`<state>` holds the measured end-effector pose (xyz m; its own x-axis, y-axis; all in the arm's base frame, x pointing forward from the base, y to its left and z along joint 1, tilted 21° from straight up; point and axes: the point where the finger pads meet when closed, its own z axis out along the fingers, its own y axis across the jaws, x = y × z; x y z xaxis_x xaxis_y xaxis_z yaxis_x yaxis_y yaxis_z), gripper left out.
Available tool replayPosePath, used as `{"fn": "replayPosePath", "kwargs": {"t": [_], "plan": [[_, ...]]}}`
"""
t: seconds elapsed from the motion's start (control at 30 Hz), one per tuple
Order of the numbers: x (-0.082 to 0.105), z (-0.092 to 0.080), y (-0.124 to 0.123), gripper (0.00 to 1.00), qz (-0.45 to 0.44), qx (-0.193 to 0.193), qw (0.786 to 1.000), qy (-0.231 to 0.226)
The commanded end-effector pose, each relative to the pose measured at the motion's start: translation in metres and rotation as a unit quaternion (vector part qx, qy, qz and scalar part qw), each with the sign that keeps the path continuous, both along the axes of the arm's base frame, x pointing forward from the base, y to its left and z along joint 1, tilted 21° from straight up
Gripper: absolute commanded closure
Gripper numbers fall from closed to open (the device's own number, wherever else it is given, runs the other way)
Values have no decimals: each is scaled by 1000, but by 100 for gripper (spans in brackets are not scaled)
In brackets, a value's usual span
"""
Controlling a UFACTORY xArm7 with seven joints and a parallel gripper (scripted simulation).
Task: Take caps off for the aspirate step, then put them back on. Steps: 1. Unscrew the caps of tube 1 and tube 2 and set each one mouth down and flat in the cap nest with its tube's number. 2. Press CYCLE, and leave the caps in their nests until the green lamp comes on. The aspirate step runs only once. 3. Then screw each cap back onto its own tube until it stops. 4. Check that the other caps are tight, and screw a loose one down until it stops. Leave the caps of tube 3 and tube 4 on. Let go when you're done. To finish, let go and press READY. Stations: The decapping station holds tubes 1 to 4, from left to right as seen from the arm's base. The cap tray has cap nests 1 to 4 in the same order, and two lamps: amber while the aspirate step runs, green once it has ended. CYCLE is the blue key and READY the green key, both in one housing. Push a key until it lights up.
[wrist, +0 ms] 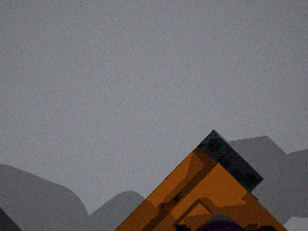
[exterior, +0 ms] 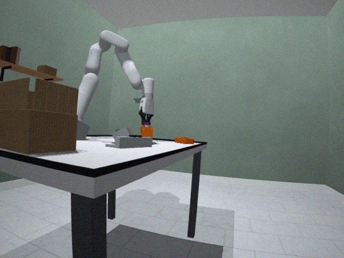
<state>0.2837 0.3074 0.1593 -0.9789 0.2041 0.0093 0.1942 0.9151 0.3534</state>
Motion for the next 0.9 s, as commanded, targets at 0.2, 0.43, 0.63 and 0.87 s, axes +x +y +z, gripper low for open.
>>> {"fn": "replayPosePath", "kwargs": {"t": [0.2, 0.43, 0.63, 0.87], "plan": [[1, 2, 1, 54, 10, 6, 1000, -1], [1, 2, 1, 54, -68, 12, 997, 29], [1, 2, 0, 54, -208, 21, 975, 82], [1, 2, 0, 54, -334, 29, 933, 131]]}}
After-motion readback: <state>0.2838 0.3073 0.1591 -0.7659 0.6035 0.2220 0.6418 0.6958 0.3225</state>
